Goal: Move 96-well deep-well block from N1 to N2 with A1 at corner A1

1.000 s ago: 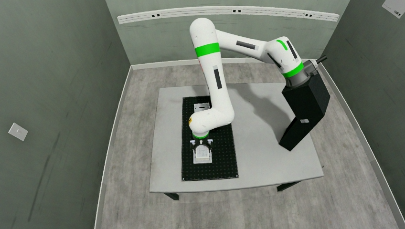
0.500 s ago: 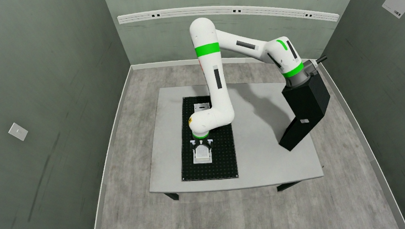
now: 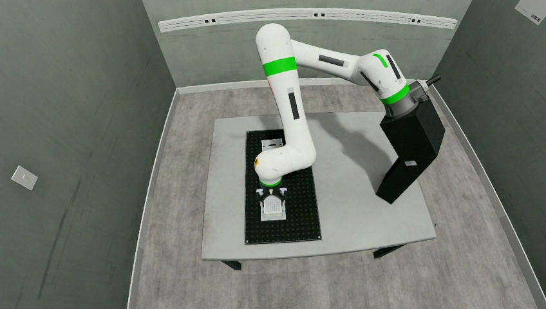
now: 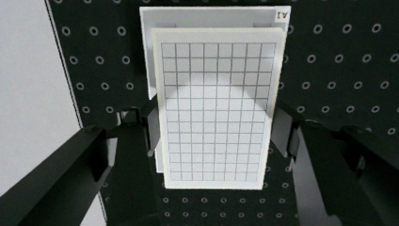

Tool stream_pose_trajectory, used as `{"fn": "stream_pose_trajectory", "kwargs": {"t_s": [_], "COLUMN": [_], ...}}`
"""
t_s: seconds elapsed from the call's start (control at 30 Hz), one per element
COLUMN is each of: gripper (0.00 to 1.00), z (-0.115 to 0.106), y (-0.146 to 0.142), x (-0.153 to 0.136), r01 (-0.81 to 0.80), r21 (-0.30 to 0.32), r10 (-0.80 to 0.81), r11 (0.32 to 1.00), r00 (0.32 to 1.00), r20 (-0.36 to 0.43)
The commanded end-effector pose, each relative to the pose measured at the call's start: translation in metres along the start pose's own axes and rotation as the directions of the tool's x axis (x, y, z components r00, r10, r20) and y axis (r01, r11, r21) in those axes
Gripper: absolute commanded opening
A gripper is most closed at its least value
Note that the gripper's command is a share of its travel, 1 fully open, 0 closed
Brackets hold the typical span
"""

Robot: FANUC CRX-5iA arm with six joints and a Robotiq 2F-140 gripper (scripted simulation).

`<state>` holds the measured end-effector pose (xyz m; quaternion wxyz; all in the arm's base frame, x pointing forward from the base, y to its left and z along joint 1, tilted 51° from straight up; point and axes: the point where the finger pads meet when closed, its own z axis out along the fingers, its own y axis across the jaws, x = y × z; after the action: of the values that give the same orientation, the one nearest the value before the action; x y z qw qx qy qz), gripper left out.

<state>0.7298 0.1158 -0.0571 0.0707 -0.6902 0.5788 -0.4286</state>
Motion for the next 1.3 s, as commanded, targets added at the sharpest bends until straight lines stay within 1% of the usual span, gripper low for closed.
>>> {"fn": "stream_pose_trajectory", "kwargs": {"t_s": [0.0,1.27], "gripper": [0.10,0.10], "z": [-0.006,-0.062], "y": [-0.001,-0.001], "x": [0.000,0.000], "r01": [0.000,0.000], "r21": [0.001,0.001], "r10": [0.000,0.000], "r11": [1.000,1.000], "r00": [1.000,1.000], "r20": [0.001,0.001]}}
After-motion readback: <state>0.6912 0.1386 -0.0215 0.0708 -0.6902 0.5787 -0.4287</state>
